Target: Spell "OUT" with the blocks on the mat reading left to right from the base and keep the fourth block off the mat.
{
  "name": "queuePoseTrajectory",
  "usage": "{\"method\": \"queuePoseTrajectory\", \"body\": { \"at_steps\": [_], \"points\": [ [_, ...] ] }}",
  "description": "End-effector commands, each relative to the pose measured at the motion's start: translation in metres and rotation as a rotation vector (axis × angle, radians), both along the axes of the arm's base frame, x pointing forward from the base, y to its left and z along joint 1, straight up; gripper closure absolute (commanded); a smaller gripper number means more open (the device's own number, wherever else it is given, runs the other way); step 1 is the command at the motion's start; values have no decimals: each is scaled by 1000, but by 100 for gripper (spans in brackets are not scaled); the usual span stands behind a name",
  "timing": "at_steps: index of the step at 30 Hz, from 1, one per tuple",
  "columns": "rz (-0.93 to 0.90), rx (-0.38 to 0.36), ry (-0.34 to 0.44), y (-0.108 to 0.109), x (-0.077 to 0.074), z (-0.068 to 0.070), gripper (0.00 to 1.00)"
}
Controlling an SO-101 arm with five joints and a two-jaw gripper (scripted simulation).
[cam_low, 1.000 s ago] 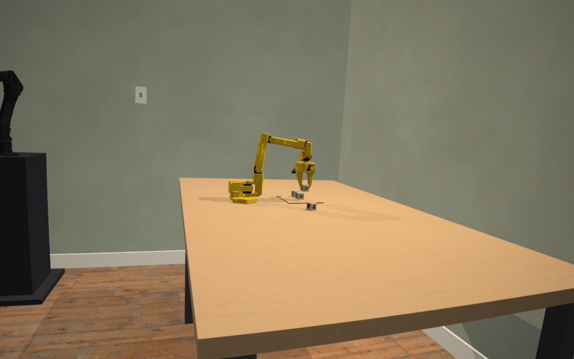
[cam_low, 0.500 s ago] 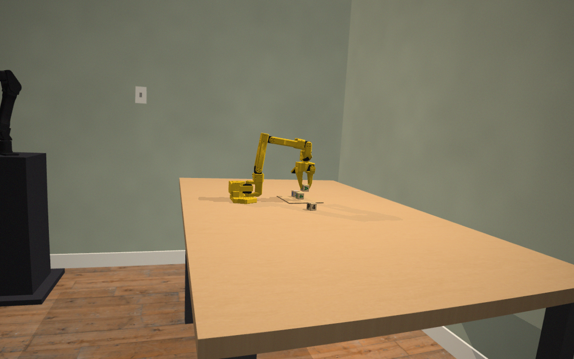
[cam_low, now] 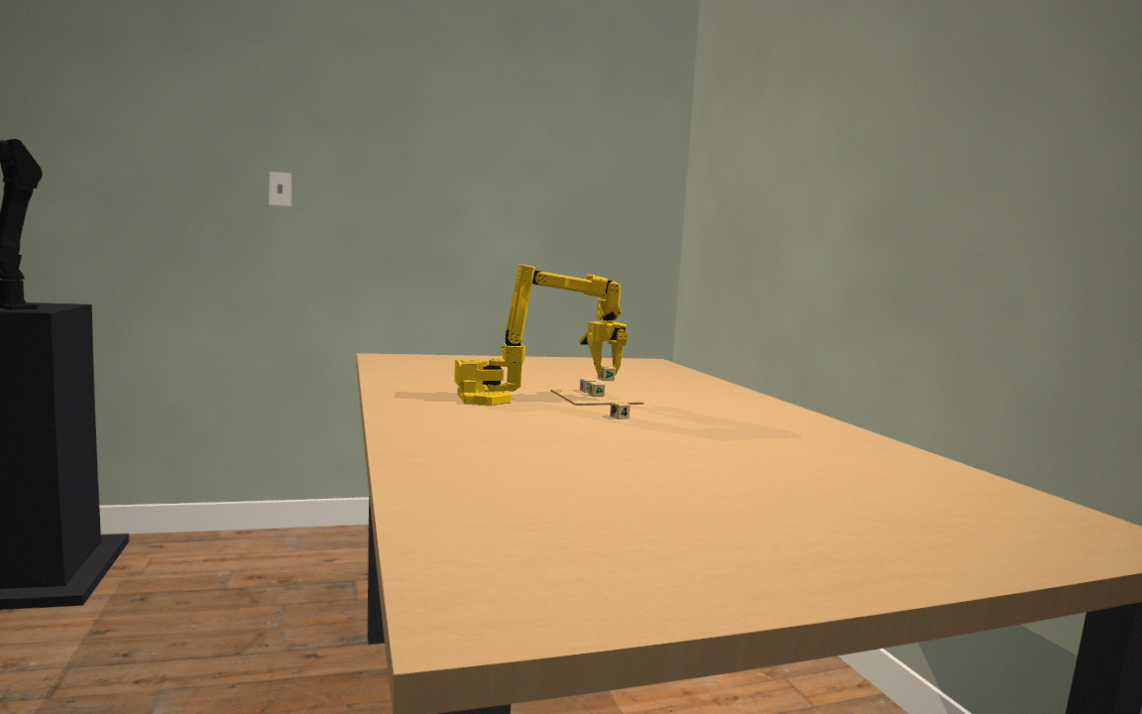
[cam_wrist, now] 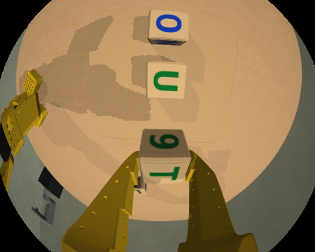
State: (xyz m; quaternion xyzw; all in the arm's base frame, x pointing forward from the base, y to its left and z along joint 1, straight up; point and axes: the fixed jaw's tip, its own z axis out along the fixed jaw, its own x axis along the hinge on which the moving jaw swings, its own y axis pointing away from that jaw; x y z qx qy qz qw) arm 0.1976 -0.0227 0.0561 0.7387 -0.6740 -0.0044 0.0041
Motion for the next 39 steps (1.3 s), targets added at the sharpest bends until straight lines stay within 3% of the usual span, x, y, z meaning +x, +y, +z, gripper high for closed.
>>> {"method": "queuePoseTrajectory", "body": {
  "at_steps": [1, 39],
  "points": [
    [-8, -7, -81, -1, 8, 14, 100],
    [-8, -7, -81, -2, 9, 7, 100]
  ]
}}
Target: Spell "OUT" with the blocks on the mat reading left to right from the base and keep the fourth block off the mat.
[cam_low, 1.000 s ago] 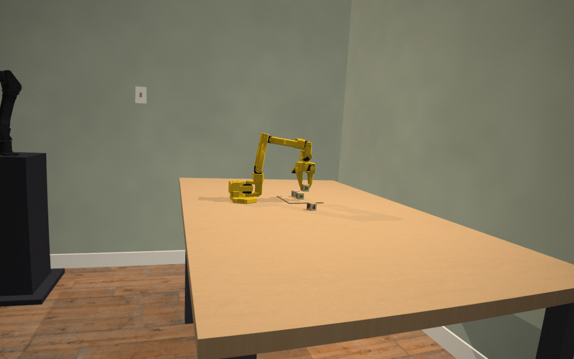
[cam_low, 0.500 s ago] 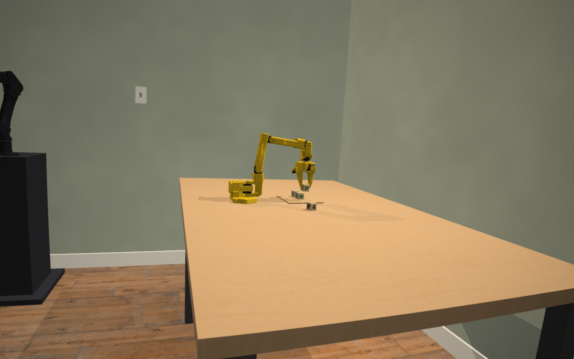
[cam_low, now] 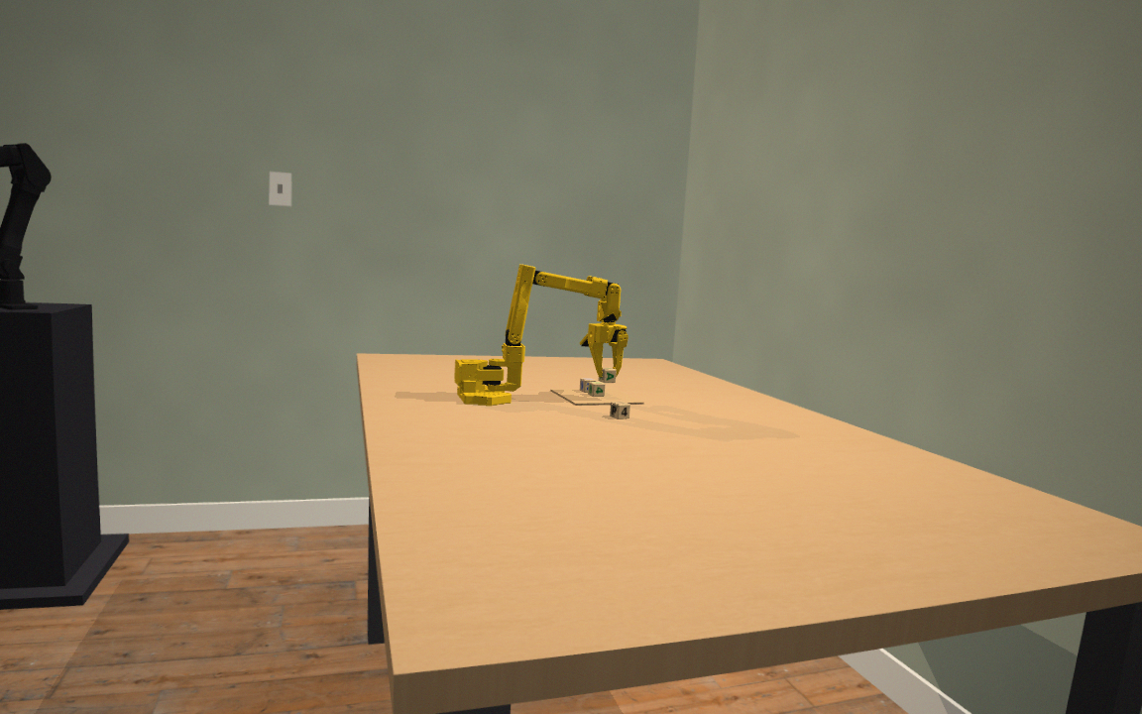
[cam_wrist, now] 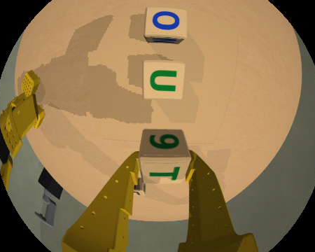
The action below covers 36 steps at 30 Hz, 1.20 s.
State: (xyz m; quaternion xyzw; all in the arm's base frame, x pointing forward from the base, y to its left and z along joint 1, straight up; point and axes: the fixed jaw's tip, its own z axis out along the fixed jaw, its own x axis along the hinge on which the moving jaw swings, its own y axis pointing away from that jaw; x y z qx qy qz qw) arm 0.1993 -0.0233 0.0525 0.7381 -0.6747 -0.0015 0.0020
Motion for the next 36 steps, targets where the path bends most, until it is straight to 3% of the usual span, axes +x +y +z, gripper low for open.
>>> {"method": "queuePoseTrajectory", "body": {
  "at_steps": [1, 36],
  "points": [
    [-7, -6, -74, -1, 7, 10, 100],
    [-5, -7, -74, -1, 7, -3, 100]
  ]
}}
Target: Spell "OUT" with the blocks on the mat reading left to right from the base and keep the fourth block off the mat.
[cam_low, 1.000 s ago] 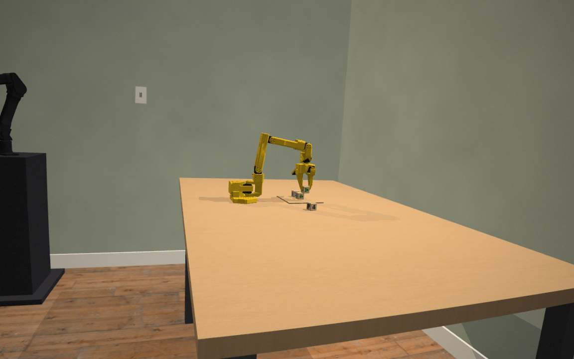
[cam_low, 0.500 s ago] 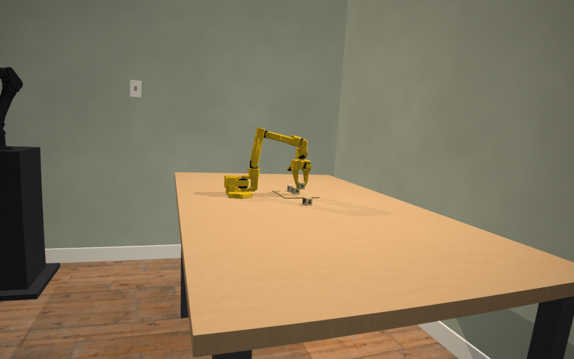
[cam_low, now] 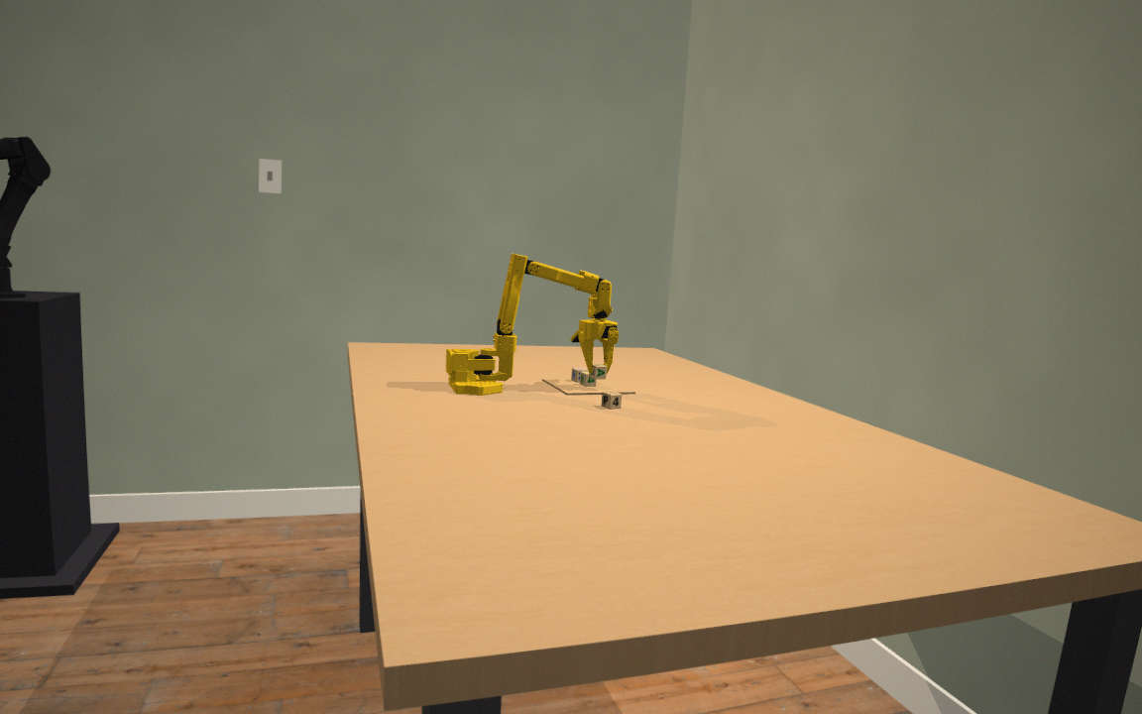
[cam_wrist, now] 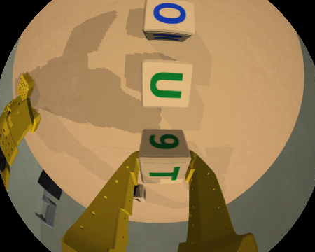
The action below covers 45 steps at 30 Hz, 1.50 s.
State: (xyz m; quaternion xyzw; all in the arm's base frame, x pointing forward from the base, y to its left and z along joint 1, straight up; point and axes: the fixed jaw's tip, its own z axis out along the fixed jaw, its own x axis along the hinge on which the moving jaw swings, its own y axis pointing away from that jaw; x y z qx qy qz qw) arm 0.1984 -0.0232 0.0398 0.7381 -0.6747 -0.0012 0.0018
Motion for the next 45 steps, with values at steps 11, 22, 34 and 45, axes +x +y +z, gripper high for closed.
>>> {"method": "queuePoseTrajectory", "body": {
  "at_steps": [11, 22, 34, 45],
  "points": [
    [-5, -6, -73, -2, 8, 6, 100],
    [-4, -6, -73, -2, 9, 0, 100],
    [-3, -6, -73, -2, 9, -3, 100],
    [-3, -6, -73, -2, 9, -6, 100]
  ]
}}
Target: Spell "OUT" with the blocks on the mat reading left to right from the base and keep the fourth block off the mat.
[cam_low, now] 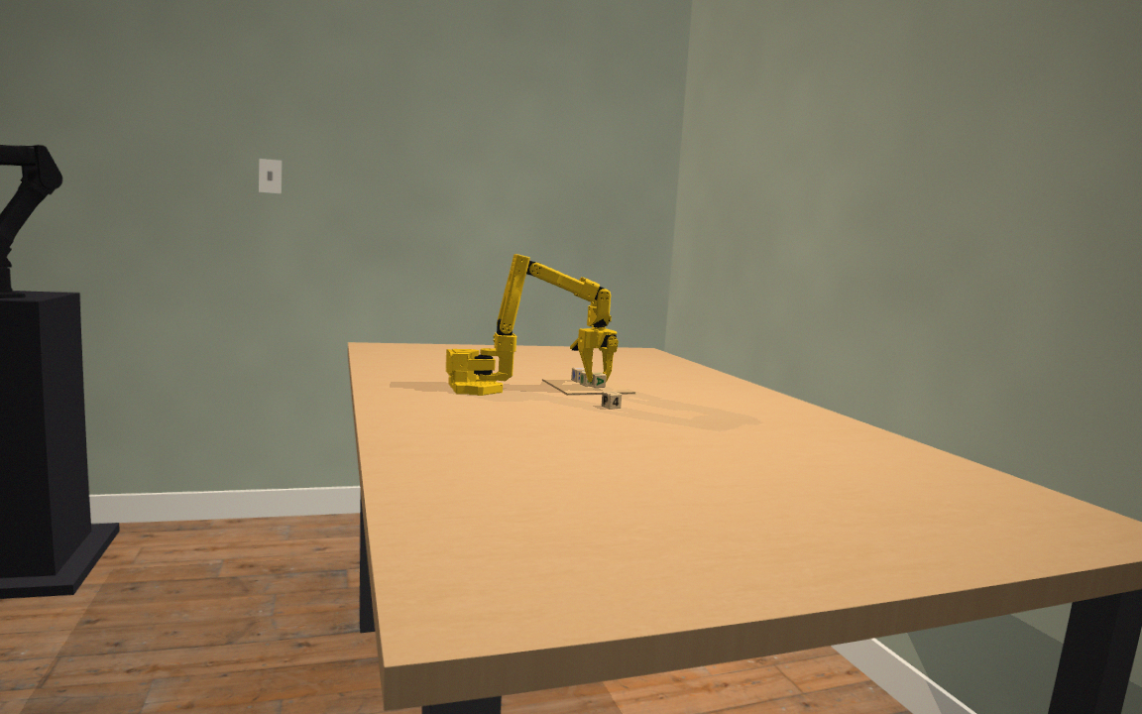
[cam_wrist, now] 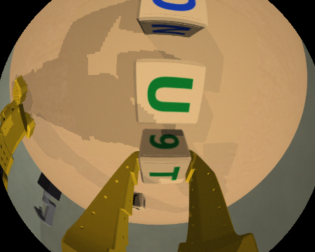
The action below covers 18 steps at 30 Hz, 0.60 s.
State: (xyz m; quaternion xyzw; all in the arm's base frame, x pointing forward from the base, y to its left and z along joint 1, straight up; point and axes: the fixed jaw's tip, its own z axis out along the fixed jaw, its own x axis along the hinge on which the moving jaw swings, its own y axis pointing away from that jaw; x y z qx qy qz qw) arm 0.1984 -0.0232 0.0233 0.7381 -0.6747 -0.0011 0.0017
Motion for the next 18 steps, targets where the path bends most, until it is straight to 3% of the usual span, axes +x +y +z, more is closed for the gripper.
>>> {"method": "queuePoseTrajectory", "body": {
  "at_steps": [1, 18],
  "points": [
    [-3, -6, -73, -2, 9, 11, 100],
    [-3, -6, -73, -2, 9, 7, 100]
  ]
}}
